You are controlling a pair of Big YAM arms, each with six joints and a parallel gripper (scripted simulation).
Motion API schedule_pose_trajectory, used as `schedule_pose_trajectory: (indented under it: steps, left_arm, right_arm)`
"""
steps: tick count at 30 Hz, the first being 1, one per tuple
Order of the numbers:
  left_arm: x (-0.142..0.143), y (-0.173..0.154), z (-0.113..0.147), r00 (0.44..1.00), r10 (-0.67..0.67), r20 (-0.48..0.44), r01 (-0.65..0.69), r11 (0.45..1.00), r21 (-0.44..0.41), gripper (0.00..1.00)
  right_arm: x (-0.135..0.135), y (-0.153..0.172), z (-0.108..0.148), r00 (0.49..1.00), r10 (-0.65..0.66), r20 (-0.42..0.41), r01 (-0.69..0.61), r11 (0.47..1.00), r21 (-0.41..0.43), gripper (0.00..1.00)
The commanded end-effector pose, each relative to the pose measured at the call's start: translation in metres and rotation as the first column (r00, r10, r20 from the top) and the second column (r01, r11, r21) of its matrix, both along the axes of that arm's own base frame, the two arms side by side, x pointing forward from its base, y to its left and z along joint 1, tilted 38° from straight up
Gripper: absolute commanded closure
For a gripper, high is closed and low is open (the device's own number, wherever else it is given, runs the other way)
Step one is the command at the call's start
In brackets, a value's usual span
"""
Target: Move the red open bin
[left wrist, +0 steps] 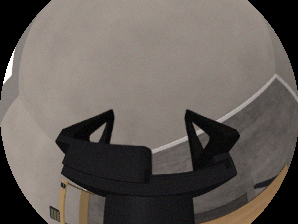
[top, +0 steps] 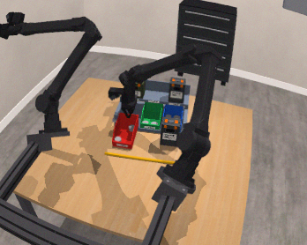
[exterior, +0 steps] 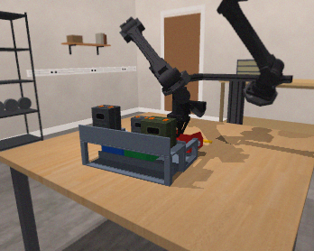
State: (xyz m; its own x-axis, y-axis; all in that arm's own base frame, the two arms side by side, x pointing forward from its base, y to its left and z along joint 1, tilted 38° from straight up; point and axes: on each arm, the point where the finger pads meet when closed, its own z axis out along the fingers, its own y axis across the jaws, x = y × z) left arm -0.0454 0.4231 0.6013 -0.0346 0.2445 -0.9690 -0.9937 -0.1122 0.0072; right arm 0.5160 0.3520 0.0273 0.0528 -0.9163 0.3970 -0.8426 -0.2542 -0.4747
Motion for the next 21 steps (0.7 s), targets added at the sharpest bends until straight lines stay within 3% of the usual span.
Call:
schedule_pose_trajectory:
  steps: [1, 14, 21]
  left_arm:
    - [-0.003, -0.014, 0.037, 1.000, 0.006, 0.001, -0.006, 0.999, 0.052, 0.00]
    - [-0.003, -0.014, 0.037, 1.000, 0.006, 0.001, -0.006, 0.999, 0.052, 0.00]
    - [-0.003, -0.014, 0.037, 1.000, 0.006, 0.001, -0.006, 0.999, 0.052, 0.00]
  right_arm:
    - [0.006, 0.007, 0.008, 1.000, 0.009, 0.021, -0.010, 1.000, 0.023, 0.57]
    - [0.007, 0.004, -0.001, 1.000, 0.005, 0.011, -0.006, 1.000, 0.014, 0.57]
    - [0.007, 0.008, 0.010, 1.000, 0.008, 0.026, -0.009, 1.000, 0.028, 0.57]
